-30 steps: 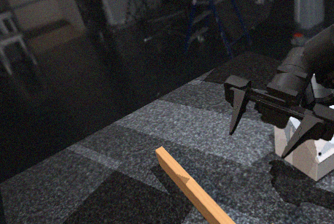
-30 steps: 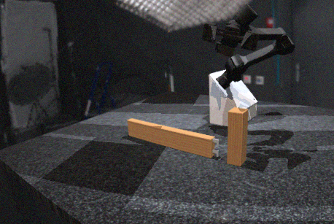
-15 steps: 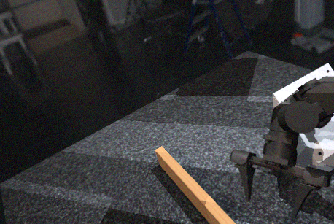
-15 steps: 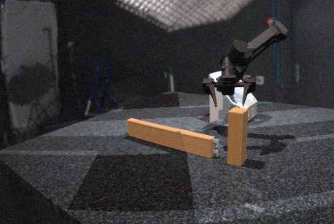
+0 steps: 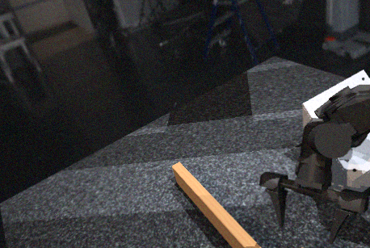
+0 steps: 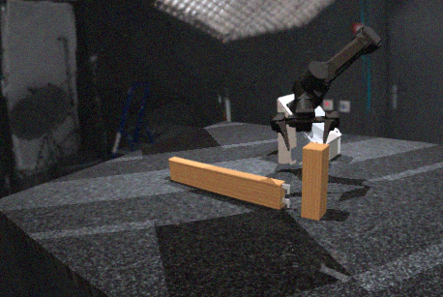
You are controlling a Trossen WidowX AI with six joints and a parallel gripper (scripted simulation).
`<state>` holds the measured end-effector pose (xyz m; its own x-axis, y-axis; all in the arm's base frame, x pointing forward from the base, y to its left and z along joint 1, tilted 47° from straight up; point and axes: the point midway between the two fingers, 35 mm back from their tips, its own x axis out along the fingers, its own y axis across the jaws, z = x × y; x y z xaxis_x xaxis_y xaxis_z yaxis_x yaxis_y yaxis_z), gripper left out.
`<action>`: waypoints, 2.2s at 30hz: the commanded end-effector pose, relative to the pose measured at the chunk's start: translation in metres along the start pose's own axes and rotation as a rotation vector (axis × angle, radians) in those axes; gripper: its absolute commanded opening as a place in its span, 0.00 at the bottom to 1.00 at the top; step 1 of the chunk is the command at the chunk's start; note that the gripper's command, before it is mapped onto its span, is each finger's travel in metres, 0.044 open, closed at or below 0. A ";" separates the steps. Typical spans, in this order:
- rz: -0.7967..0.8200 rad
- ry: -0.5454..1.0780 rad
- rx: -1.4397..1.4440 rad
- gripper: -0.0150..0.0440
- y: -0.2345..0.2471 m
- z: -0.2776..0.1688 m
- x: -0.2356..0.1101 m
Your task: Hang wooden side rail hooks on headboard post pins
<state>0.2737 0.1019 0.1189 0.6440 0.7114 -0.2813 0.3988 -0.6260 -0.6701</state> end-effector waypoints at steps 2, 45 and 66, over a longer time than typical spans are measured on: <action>0.004 -0.002 -0.001 1.00 0.001 0.002 0.000; 0.239 0.093 2.686 1.00 0.051 -0.047 -0.008; 0.468 0.281 3.804 1.00 0.050 -0.048 -0.002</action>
<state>0.3129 0.0524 0.1085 0.5434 0.6903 -0.4777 -0.4820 0.7224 0.4958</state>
